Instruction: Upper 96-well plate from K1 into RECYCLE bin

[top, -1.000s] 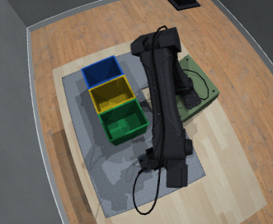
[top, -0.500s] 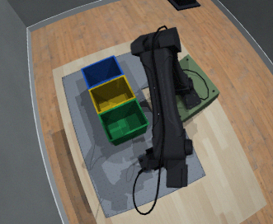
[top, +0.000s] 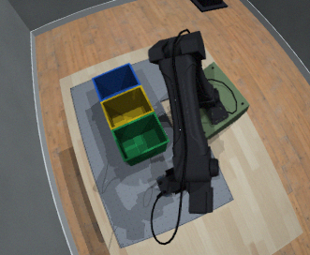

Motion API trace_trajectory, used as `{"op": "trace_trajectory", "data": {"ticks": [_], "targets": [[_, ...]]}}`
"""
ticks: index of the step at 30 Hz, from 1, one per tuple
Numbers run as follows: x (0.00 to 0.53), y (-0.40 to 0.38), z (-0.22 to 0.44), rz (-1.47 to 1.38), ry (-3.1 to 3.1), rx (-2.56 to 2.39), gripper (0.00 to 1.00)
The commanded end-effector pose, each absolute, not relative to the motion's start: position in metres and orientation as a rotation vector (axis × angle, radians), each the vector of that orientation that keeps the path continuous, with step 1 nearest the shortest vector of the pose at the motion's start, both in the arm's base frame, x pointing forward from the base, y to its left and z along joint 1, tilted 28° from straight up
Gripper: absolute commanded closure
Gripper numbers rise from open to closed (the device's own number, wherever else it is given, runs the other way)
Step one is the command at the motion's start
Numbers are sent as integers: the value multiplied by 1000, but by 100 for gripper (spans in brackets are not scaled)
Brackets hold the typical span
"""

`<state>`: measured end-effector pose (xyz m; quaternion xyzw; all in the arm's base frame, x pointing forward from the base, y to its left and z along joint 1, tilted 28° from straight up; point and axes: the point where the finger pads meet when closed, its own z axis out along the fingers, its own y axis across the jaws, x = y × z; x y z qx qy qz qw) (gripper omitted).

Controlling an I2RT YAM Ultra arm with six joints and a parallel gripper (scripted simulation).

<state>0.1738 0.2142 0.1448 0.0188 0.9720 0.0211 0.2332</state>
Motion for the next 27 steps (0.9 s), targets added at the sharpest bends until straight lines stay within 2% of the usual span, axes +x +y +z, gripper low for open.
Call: {"op": "trace_trajectory", "data": {"ticks": [1,8,27], "targets": [[173,221,166,137,2629,54,100],[175,203,153,65,2648,2,100],[187,153,158,94,2650,4,100]]}}
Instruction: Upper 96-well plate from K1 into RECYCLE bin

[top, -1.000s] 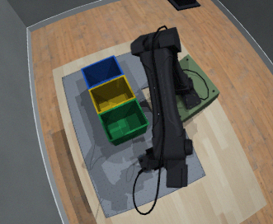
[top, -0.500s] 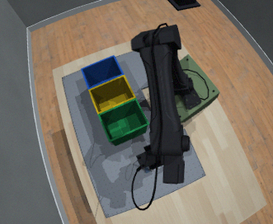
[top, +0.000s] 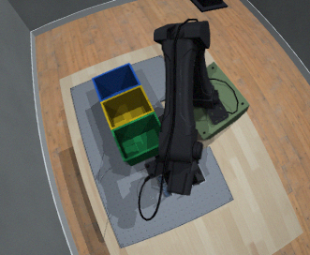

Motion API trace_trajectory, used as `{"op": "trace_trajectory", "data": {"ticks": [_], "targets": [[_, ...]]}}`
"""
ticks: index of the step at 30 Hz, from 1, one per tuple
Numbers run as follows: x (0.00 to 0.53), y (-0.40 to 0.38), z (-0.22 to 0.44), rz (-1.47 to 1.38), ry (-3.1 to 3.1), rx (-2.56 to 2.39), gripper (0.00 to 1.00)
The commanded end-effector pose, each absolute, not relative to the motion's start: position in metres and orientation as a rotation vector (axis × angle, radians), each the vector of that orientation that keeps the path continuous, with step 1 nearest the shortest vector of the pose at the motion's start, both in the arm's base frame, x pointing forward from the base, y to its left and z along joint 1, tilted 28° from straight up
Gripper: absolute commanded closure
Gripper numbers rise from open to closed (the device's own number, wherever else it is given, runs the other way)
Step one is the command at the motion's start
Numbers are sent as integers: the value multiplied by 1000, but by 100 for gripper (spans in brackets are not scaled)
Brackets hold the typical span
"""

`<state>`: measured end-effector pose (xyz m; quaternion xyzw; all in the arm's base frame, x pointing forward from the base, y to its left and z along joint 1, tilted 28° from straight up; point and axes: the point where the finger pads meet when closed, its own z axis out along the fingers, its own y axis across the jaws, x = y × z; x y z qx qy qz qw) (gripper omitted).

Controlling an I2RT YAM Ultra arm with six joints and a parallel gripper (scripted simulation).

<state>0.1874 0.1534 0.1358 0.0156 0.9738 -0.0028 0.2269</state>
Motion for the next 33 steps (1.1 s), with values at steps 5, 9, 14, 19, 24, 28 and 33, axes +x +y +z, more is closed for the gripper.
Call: {"op": "trace_trajectory", "data": {"ticks": [5,9,14,19,24,28,33], "targets": [[190,137,159,92,2649,3,100],[194,133,164,106,2638,6,100],[198,117,165,104,2636,6,100],[201,100,166,102,2634,5,100],[203,87,165,94,2640,3,100],[206,77,162,92,2640,2,100],[211,62,167,95,2629,3,100]]}}
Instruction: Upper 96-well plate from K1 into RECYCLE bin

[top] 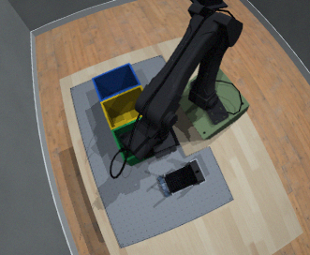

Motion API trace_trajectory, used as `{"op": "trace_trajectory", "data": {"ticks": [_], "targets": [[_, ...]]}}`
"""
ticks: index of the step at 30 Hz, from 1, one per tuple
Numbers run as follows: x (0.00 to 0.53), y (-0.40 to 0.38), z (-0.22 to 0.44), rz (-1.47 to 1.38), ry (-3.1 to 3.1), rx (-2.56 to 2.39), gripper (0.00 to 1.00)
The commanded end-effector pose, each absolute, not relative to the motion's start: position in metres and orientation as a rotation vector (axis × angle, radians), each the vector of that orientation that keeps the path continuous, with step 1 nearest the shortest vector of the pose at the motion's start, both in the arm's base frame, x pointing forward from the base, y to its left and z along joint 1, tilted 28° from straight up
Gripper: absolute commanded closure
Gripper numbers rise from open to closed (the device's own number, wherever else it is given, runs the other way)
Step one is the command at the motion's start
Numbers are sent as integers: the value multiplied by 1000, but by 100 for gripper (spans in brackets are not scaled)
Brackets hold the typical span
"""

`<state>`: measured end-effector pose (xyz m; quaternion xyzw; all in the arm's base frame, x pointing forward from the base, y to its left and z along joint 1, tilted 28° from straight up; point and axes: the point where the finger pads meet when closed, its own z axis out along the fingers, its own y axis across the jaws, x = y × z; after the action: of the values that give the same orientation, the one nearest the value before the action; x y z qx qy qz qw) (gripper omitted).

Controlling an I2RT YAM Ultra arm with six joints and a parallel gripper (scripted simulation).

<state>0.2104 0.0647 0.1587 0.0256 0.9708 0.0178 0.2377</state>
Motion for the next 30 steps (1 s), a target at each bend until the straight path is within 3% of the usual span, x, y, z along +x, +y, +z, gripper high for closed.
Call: {"op": "trace_trajectory", "data": {"ticks": [1,30], "targets": [[212,59,167,94,2629,2,100],[236,-24,175,79,2639,-1,100]]}}
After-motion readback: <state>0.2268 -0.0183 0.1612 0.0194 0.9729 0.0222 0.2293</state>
